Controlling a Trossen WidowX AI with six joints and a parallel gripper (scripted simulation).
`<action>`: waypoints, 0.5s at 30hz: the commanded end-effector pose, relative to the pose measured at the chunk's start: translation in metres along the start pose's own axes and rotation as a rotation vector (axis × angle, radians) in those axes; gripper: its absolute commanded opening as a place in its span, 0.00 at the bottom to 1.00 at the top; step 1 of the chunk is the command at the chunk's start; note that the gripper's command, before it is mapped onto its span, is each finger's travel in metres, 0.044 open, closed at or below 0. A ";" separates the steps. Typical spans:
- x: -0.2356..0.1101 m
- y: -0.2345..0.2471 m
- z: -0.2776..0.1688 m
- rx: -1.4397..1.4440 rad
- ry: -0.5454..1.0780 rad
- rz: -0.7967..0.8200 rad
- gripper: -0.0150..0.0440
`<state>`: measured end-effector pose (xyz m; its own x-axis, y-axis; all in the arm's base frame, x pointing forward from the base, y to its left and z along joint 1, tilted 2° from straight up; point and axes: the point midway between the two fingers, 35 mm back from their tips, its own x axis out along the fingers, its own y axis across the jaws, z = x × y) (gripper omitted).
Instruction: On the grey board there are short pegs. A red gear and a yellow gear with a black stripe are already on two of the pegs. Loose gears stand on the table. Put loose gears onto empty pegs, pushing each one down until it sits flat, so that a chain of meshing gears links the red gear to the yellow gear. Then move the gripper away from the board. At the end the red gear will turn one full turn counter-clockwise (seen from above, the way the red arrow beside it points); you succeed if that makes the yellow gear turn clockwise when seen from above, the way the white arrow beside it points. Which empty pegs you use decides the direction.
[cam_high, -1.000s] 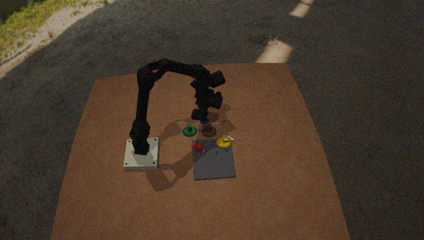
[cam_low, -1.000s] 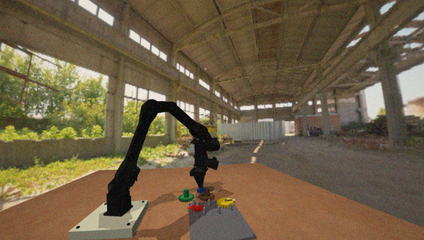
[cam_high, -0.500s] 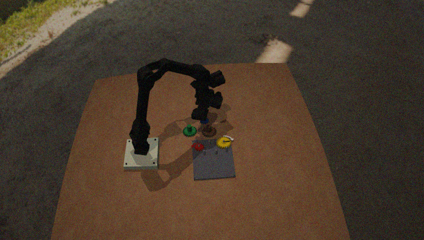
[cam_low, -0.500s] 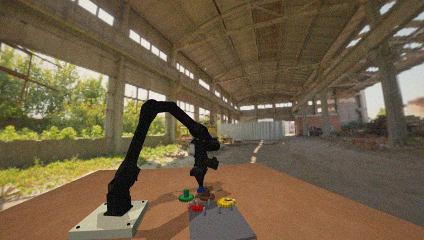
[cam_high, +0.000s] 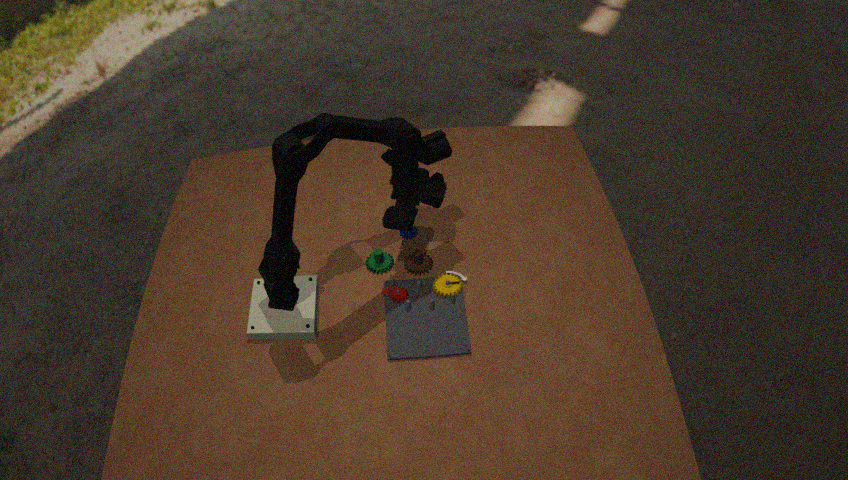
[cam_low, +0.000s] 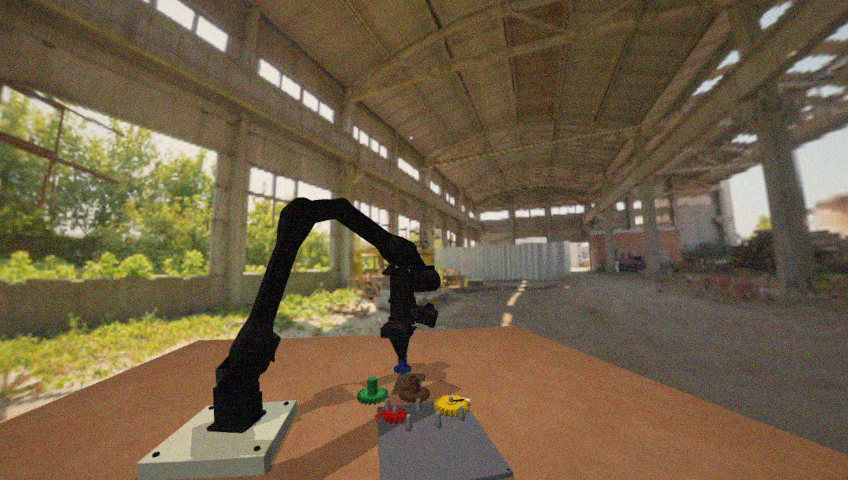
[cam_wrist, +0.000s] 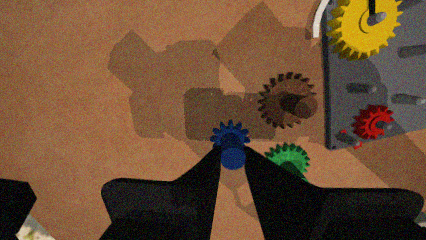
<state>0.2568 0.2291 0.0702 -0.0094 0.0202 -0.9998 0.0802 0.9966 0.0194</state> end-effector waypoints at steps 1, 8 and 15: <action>-0.012 0.002 0.001 0.004 -0.003 0.009 0.25; -0.029 0.003 0.000 0.004 -0.003 0.009 0.25; -0.046 0.003 -0.001 0.004 -0.003 0.009 0.25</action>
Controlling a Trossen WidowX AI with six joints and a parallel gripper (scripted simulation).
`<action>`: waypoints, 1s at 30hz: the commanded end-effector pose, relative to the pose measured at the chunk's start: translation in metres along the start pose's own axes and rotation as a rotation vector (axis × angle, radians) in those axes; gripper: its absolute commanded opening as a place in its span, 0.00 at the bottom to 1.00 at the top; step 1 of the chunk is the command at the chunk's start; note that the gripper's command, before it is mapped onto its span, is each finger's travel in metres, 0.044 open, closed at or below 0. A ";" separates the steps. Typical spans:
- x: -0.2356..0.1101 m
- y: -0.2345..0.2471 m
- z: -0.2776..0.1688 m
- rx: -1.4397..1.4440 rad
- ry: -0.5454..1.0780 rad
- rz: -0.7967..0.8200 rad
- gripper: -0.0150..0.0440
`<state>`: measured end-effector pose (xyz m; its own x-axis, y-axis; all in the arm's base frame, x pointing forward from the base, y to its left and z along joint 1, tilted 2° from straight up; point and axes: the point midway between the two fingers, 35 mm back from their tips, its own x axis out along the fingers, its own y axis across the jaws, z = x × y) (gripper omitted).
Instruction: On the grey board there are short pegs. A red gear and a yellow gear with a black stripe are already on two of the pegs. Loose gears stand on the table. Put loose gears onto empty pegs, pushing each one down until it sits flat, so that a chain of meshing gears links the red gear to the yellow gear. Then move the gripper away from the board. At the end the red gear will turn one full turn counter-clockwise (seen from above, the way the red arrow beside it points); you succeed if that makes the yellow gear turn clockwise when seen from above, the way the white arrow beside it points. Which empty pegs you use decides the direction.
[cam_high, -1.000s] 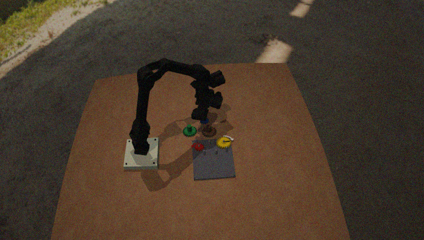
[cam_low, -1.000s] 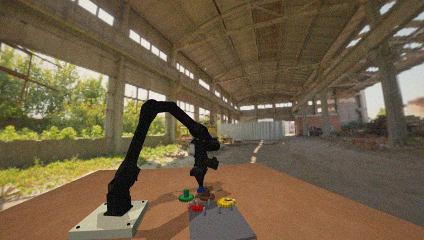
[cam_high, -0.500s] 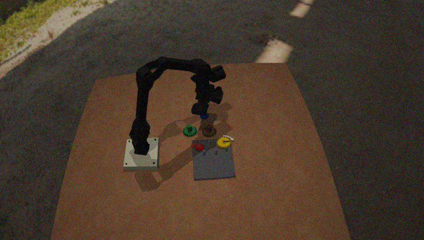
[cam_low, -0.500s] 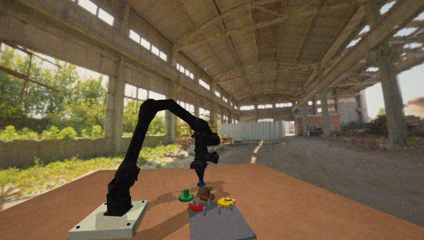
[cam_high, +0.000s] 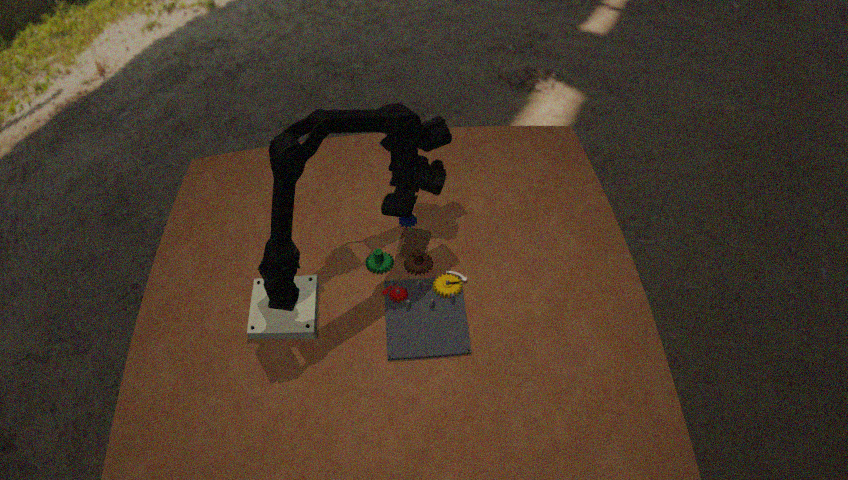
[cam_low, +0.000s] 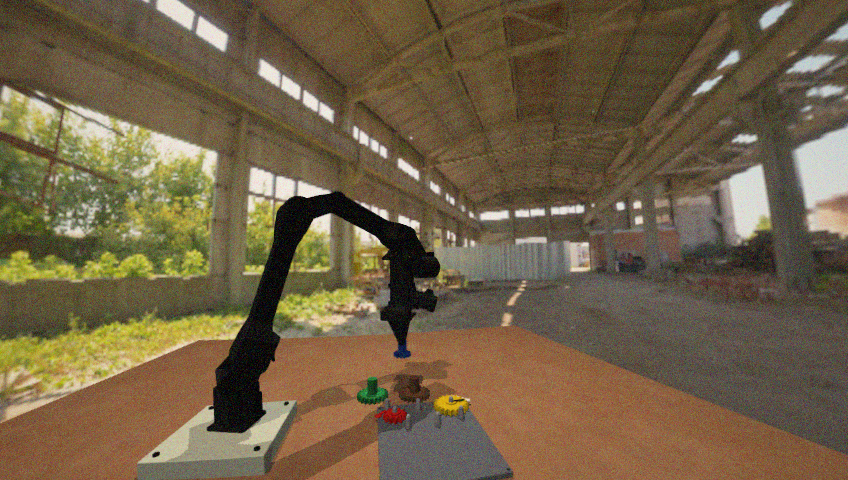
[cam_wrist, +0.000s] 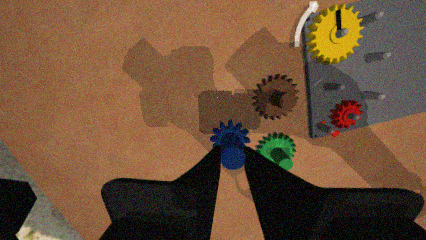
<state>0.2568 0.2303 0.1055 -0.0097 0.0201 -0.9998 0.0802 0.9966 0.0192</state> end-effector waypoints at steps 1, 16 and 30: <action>-0.013 0.001 -0.001 0.004 -0.003 0.009 0.25; -0.049 -0.002 -0.006 0.004 -0.003 0.009 0.25; -0.080 -0.007 -0.013 0.004 -0.003 0.009 0.25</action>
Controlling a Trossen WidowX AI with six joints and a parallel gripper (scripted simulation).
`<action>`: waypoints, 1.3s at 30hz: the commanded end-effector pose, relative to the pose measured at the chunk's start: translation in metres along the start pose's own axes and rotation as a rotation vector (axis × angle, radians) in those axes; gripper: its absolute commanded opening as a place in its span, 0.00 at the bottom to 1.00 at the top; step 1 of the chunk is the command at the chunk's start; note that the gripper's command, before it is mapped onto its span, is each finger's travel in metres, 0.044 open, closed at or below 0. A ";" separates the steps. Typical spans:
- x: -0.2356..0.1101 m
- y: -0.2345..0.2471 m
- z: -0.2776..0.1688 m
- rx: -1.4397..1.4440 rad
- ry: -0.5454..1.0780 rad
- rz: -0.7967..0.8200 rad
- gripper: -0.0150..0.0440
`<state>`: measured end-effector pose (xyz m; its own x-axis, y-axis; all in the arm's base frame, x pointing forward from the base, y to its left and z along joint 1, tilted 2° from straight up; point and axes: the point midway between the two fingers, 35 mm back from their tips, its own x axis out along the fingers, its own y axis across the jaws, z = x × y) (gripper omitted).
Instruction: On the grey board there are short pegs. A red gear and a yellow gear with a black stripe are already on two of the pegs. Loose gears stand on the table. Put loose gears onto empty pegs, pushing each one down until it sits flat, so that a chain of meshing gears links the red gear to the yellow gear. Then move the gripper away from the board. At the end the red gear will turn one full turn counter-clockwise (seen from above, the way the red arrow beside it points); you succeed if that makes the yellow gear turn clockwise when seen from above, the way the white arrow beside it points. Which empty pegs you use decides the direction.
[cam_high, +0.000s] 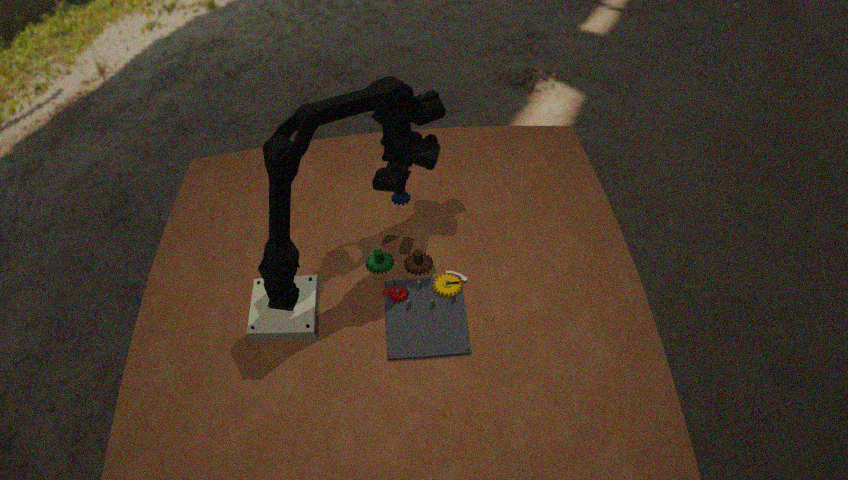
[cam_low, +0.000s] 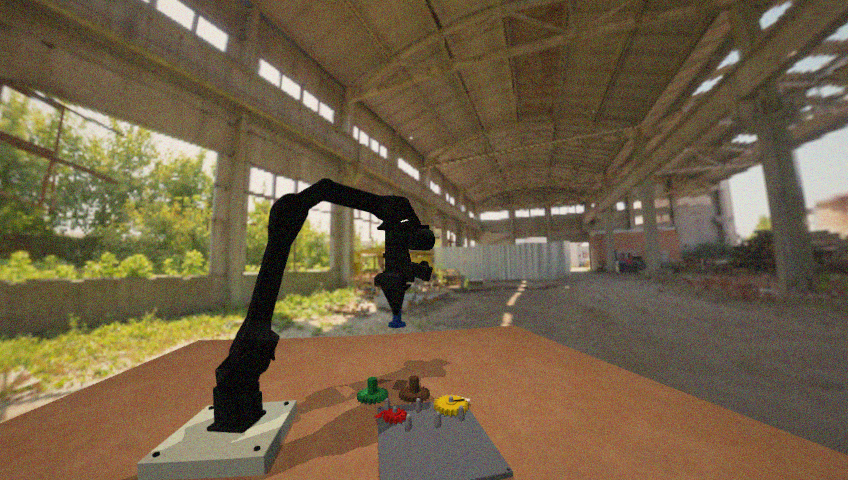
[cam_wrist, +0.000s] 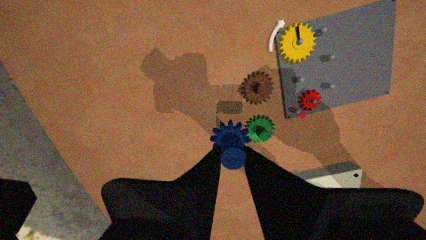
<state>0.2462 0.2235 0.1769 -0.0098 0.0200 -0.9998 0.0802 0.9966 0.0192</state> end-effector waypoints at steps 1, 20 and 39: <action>-0.009 -0.001 -0.002 0.004 -0.003 0.009 0.25; 0.008 -0.036 0.023 0.004 -0.005 0.006 0.25; 0.027 -0.079 0.043 0.004 -0.007 0.002 0.25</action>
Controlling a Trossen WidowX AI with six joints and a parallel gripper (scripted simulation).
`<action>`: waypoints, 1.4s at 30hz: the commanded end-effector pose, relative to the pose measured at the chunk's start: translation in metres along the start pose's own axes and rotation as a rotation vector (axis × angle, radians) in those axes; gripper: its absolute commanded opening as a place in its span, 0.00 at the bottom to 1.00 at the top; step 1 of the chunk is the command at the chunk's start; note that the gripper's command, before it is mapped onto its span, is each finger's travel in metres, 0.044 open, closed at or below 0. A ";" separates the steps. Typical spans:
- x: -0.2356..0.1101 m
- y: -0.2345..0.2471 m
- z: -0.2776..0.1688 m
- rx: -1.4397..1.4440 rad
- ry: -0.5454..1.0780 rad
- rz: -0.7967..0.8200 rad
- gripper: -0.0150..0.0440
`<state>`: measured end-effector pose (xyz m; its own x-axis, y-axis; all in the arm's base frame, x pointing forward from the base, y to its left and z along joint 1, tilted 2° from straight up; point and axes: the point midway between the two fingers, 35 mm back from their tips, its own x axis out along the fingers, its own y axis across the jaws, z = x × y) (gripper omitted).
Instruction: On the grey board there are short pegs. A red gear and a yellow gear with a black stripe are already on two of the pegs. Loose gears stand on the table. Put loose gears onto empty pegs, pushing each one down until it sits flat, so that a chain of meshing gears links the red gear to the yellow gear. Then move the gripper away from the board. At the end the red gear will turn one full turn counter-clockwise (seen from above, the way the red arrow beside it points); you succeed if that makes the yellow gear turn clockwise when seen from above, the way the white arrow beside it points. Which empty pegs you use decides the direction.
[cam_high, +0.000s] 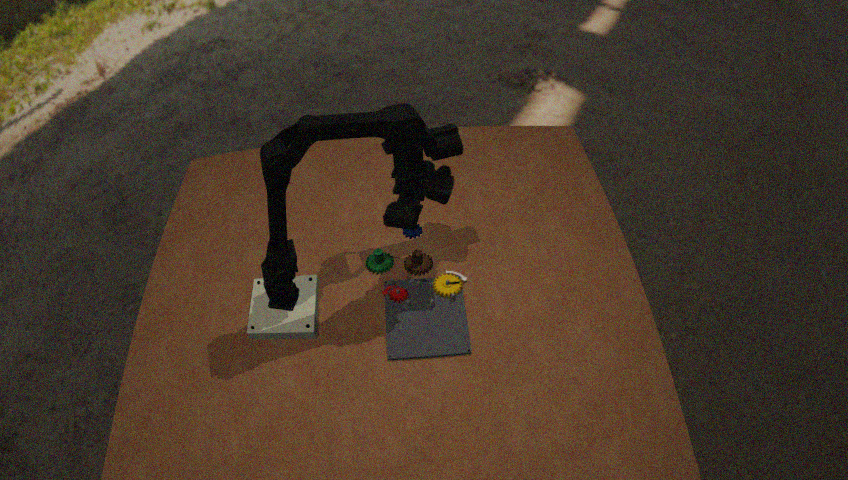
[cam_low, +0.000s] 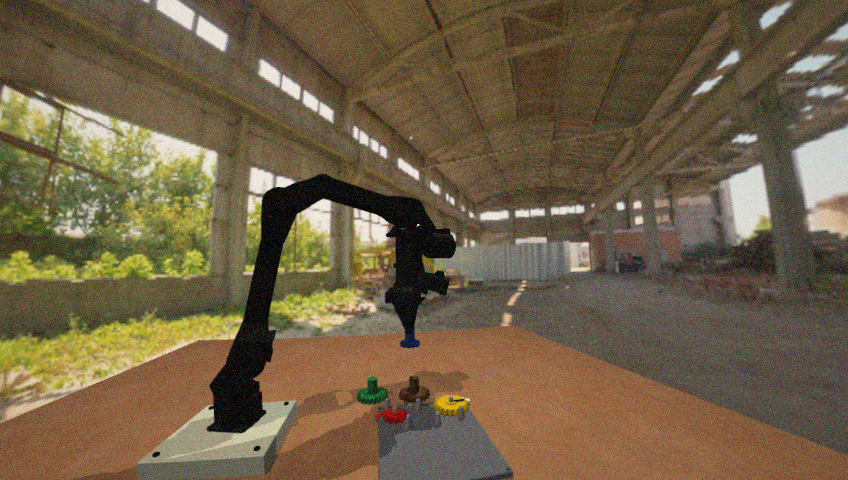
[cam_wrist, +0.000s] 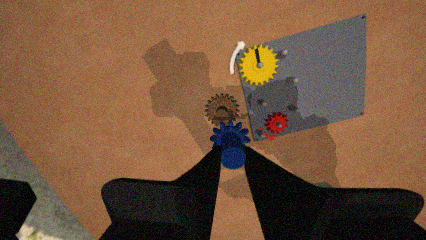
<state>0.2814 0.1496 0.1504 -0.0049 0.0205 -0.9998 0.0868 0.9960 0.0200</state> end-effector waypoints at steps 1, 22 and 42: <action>0.004 -0.010 0.003 -0.003 -0.003 0.001 0.25; 0.024 -0.057 0.015 -0.005 -0.004 -0.002 0.25; 0.045 -0.104 0.016 -0.003 -0.003 -0.006 0.25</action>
<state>0.2899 0.0535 0.1060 -0.0059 0.0197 -0.9998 0.0862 0.9961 0.0191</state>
